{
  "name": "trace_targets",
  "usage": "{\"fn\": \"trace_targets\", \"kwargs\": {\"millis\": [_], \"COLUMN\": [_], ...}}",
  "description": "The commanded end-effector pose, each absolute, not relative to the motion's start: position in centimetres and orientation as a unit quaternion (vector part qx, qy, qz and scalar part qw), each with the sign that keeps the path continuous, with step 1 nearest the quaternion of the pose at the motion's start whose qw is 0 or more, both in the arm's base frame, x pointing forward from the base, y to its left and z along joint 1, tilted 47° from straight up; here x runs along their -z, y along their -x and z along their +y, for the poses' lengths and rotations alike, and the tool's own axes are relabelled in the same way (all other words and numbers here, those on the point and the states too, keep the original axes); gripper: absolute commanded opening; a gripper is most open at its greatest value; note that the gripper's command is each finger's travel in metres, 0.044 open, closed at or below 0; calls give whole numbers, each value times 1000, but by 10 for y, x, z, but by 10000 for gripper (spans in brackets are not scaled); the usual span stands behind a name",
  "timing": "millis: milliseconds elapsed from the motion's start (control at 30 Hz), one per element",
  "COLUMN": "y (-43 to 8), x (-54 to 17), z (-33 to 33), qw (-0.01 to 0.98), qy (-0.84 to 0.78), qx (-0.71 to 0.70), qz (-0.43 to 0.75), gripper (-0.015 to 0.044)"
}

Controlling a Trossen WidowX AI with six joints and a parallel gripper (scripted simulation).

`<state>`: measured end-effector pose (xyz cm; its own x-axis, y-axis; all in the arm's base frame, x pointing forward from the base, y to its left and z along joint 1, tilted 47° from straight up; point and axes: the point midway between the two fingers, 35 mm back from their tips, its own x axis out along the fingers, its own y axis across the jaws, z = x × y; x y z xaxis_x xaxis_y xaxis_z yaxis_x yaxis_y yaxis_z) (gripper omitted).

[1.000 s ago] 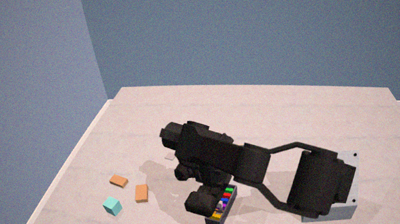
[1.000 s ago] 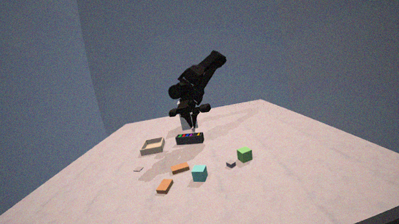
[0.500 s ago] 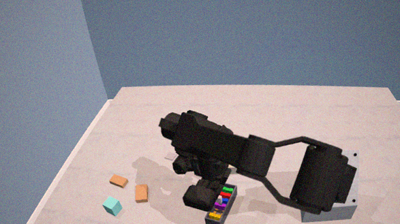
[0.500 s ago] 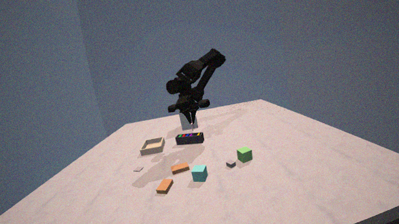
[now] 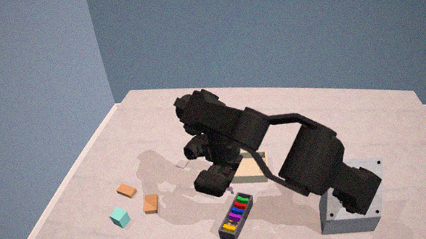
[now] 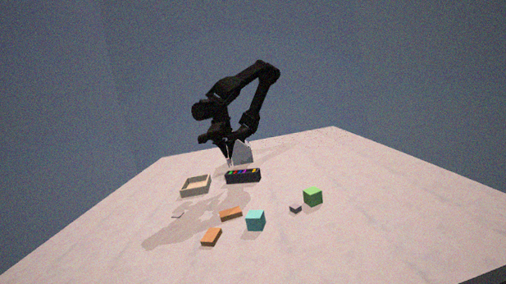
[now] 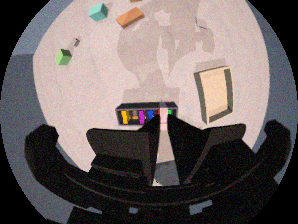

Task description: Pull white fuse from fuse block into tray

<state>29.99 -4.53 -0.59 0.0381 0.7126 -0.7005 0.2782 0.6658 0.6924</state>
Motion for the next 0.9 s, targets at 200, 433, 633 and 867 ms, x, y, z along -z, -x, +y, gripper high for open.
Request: {"fn": "trace_targets", "kwargs": {"millis": [200, 433, 633, 867], "y": [-297, -290, -280, -273], "x": [48, 78, 104, 120], "z": [-87, -114, -135, -146], "qw": [617, 617, 616, 616], "qy": [-366, -366, -367, -367], "qx": [-174, -175, -178, -181], "qz": [674, 674, 674, 673], "gripper": [0, 0, 0, 0]}}
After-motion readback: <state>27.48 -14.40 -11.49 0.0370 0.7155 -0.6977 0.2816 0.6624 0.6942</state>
